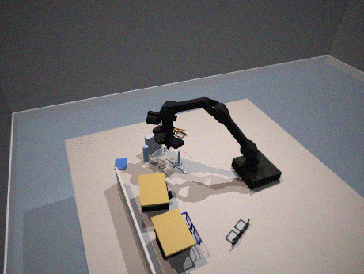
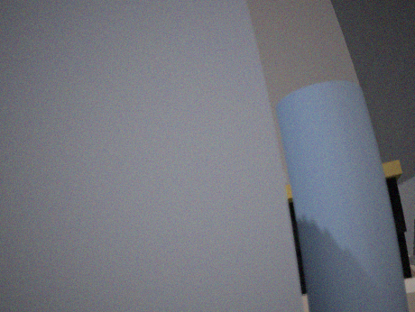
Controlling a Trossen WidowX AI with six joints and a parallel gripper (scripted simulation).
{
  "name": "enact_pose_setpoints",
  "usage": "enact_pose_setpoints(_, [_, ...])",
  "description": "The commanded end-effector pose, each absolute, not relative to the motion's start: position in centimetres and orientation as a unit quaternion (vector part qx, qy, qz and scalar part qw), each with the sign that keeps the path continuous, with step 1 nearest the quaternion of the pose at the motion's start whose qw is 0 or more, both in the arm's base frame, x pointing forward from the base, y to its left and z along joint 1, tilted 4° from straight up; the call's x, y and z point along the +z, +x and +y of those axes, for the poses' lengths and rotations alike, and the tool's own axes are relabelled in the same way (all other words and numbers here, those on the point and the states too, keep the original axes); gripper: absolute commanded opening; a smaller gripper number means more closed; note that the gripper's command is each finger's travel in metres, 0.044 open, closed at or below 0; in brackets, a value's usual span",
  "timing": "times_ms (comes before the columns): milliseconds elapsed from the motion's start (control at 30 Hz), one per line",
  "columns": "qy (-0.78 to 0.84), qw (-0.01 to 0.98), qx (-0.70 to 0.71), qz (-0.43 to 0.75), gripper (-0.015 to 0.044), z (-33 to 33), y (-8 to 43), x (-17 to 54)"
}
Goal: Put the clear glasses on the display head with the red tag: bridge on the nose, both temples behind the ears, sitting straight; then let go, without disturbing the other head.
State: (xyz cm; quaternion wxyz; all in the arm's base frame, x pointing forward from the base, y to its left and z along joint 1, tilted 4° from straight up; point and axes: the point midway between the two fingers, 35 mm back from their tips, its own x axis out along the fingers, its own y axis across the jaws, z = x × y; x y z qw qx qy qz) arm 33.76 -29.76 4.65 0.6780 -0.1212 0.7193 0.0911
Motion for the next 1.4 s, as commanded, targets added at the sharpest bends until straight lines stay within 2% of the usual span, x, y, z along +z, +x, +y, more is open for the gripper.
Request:
enact_pose_setpoints(0, [-0.125,0.682,0.089,0.715,0.0,-29.8,33.9,7.2])
enact_pose_setpoints(167, [-0.125,0.682,0.089,0.715,0.0,-29.7,33.6,9.6])
enact_pose_setpoints(433, [-0.125,0.682,0.09,0.715,0.0,-29.0,33.7,9.8])
enact_pose_setpoints(1367, [-0.121,0.683,0.094,0.715,0.0,-17.4,32.0,10.5])
